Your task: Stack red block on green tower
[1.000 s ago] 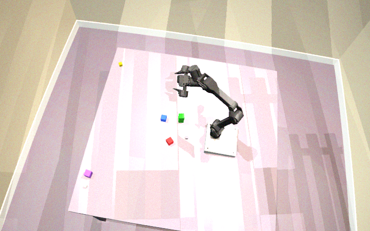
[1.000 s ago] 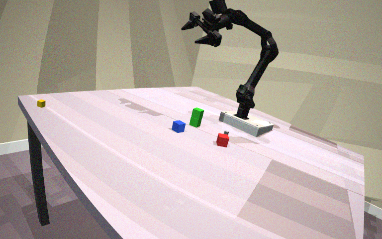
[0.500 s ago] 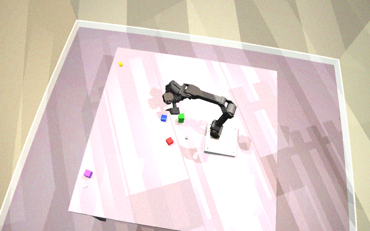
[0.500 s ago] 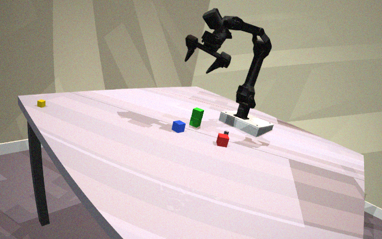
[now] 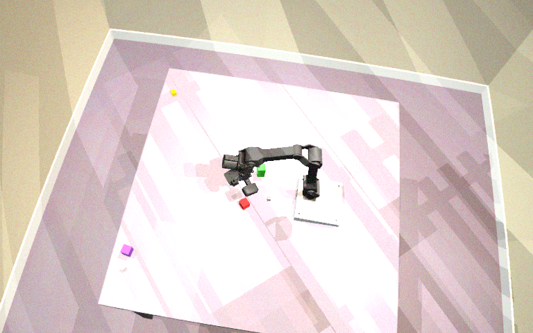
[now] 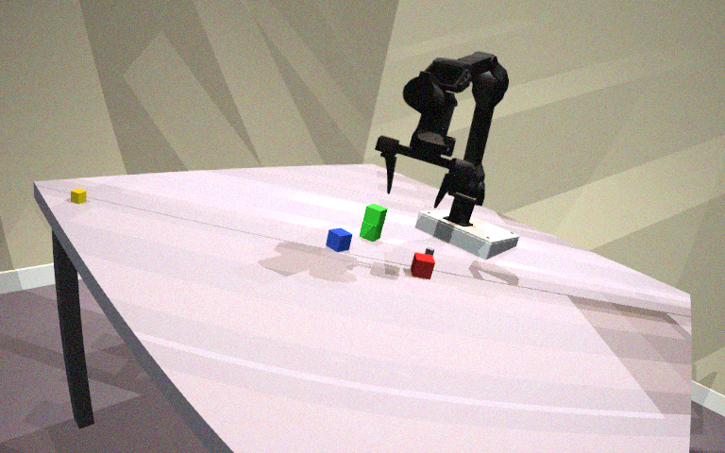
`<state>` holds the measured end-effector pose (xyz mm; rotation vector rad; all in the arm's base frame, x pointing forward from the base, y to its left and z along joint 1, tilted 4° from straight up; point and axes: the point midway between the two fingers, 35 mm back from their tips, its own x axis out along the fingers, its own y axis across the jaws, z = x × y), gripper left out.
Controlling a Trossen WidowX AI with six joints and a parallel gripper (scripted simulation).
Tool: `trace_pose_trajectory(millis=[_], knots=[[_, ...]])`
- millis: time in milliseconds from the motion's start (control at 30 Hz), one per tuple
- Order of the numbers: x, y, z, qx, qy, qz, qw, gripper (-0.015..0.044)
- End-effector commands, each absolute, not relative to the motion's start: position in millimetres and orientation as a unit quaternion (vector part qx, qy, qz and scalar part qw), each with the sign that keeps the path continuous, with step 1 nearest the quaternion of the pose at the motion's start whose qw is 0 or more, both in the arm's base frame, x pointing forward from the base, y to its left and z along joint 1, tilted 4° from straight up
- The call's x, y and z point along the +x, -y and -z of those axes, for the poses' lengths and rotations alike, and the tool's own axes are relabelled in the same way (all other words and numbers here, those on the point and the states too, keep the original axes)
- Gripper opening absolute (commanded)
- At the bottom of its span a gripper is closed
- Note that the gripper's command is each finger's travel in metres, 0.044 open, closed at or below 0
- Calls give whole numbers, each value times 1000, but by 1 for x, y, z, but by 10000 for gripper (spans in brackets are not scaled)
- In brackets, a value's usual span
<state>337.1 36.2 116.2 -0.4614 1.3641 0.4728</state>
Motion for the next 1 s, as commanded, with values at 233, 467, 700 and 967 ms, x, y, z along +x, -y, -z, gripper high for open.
trace_pose_trajectory(millis=[233, 467, 700, 967], knots=[[310, -77, -79, -237, -681, -248, 647, 440], [310, -79, -61, -237, -681, -248, 647, 440], [307, -80, -28, -237, -681, -248, 647, 440], [307, -81, -21, -237, -681, -248, 647, 440]])
